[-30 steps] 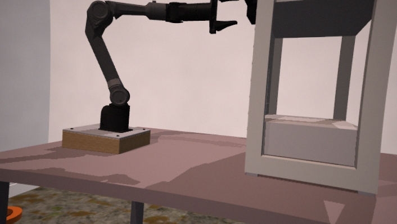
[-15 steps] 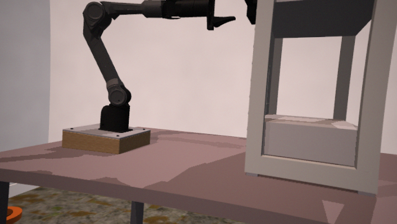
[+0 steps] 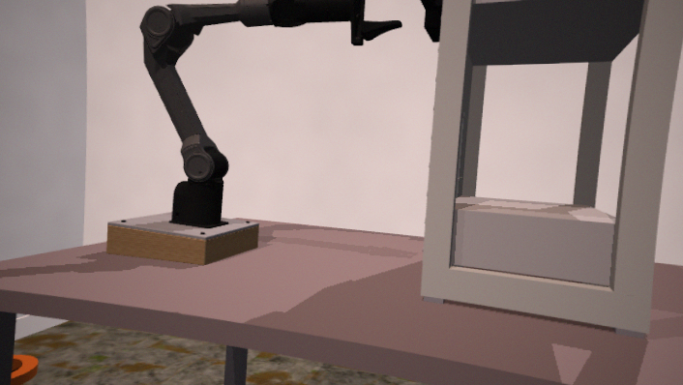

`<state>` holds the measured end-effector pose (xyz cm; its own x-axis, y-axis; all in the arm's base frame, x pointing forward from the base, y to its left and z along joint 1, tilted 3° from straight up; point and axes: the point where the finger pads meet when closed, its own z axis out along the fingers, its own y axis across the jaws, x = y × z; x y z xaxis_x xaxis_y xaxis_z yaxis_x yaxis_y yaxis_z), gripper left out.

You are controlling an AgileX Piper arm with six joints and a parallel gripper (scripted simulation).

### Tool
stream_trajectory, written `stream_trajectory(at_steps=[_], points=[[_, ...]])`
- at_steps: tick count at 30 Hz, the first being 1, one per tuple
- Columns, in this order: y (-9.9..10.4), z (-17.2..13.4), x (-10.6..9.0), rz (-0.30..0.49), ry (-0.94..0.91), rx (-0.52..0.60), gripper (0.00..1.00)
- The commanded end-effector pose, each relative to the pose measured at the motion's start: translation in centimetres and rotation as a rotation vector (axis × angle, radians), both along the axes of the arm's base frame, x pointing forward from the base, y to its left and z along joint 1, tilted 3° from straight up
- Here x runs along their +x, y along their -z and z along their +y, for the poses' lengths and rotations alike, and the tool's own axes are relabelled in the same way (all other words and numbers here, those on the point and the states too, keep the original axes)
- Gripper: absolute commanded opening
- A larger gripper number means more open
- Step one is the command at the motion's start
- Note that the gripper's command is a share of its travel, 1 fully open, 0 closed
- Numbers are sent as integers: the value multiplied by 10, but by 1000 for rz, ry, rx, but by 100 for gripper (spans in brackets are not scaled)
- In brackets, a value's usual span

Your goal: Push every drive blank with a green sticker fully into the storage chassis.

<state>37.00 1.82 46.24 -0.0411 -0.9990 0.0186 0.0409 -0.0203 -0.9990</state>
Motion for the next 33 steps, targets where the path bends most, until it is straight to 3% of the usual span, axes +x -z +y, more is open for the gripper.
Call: stream_trajectory(at_steps=[1, 33], points=[[-4, -3, -2, 0, -5, 1, 100], [-14, -34, -5, 0, -4, 1, 100]])
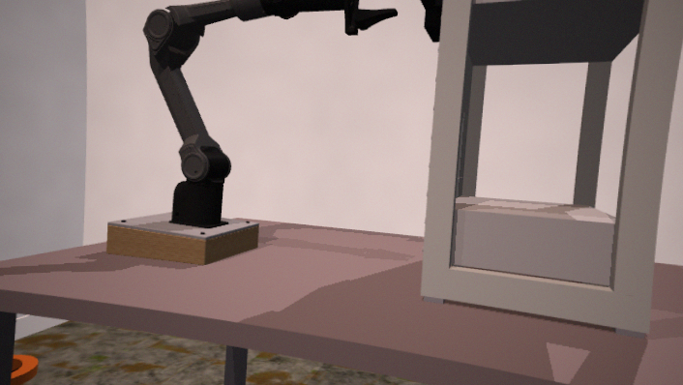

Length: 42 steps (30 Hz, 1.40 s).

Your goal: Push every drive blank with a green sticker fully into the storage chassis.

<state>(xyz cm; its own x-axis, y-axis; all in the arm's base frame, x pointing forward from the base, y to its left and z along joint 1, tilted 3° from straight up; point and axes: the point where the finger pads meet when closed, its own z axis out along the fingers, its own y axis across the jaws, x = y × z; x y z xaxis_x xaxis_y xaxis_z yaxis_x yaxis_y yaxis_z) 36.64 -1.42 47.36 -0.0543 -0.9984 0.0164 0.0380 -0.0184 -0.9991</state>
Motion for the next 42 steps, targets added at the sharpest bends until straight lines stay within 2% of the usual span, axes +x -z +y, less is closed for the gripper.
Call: stream_trajectory(at_steps=[1, 42], points=[[-3, -2, -2, -4, -17, -1, 100], [-9, -21, -4, 3, -1, -16, 100]])
